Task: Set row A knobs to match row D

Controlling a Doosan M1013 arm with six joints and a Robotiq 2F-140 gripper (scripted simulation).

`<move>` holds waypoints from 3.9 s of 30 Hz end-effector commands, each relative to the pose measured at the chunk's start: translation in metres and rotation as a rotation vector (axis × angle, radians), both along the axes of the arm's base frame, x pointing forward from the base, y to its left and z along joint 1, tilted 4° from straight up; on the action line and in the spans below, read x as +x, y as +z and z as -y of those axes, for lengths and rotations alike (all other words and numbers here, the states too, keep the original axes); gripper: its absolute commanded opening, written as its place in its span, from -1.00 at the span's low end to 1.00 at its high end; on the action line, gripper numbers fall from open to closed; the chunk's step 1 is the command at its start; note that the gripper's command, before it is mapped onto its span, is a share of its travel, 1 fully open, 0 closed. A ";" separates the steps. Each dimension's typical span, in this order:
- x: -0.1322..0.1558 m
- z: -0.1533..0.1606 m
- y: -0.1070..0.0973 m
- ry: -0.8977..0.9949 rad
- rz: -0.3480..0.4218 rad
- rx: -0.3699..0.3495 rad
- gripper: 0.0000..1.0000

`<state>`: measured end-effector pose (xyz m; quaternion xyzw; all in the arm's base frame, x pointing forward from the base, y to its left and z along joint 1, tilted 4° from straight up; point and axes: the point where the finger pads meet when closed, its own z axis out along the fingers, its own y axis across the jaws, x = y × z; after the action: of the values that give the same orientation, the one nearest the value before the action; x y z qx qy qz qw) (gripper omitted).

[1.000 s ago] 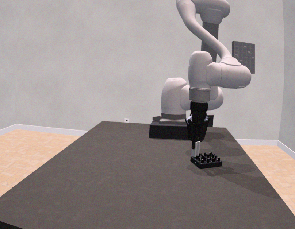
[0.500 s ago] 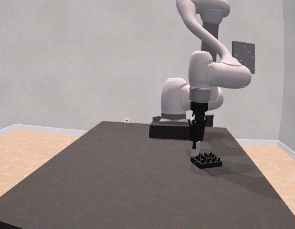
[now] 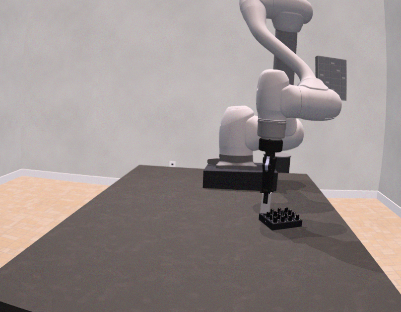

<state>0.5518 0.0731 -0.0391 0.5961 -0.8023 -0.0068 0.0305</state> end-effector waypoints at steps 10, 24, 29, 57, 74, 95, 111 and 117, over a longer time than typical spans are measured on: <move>0.000 0.000 0.000 0.255 -0.007 0.020 -0.90; 0.000 0.000 0.000 0.478 -0.012 0.033 -0.90; 0.000 0.000 0.000 0.543 -0.013 0.036 -0.90; 0.000 0.000 0.000 0.638 -0.015 0.042 -0.90; 0.000 0.000 0.000 0.638 -0.015 0.042 -0.77; 0.000 0.000 0.008 0.638 -0.015 0.042 -0.77; 0.002 -0.001 0.038 0.638 -0.015 0.042 -0.77; 0.002 -0.001 0.038 0.638 -0.015 0.042 -0.77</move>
<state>0.5540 0.0738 -0.0012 0.8182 -0.5741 -0.0178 0.0250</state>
